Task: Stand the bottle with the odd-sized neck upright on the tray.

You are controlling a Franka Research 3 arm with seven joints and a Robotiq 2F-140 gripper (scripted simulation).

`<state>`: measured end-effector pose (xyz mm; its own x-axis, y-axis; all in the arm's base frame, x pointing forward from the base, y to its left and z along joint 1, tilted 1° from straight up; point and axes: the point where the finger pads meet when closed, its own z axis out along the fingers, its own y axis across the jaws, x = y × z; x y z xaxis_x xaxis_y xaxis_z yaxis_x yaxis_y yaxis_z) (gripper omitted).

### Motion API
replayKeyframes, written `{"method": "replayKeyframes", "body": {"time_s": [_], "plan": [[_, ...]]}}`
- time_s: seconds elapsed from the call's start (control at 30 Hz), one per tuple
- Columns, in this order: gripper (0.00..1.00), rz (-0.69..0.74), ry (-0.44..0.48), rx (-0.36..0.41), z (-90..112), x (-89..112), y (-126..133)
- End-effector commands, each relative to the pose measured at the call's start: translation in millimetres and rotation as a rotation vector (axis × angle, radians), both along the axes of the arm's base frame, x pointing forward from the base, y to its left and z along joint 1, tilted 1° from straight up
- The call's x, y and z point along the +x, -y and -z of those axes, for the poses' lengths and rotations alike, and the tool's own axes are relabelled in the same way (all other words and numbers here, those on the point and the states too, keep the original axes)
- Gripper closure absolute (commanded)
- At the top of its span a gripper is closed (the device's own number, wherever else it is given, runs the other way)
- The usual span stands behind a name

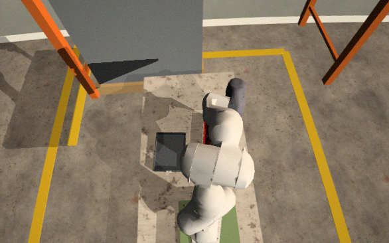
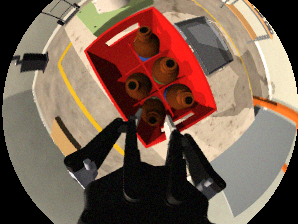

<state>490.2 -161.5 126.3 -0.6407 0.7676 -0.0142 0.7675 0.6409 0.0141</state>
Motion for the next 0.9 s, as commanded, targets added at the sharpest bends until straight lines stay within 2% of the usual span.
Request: {"method": "replayKeyframes", "body": {"time_s": [0.0, 0.27, 0.73, 0.87], "plan": [[0.56, 0.001, 0.0, 0.0, -3.6, -0.6, 1.1], [0.56, 0.001, 0.0, 0.0, -14.8, -0.8, 1.1], [0.56, 0.001, 0.0, 0.0, -60.4, -1.7, 1.0], [0.56, 0.001, 0.0, 0.0, -67.0, -1.8, 1.0]]}}
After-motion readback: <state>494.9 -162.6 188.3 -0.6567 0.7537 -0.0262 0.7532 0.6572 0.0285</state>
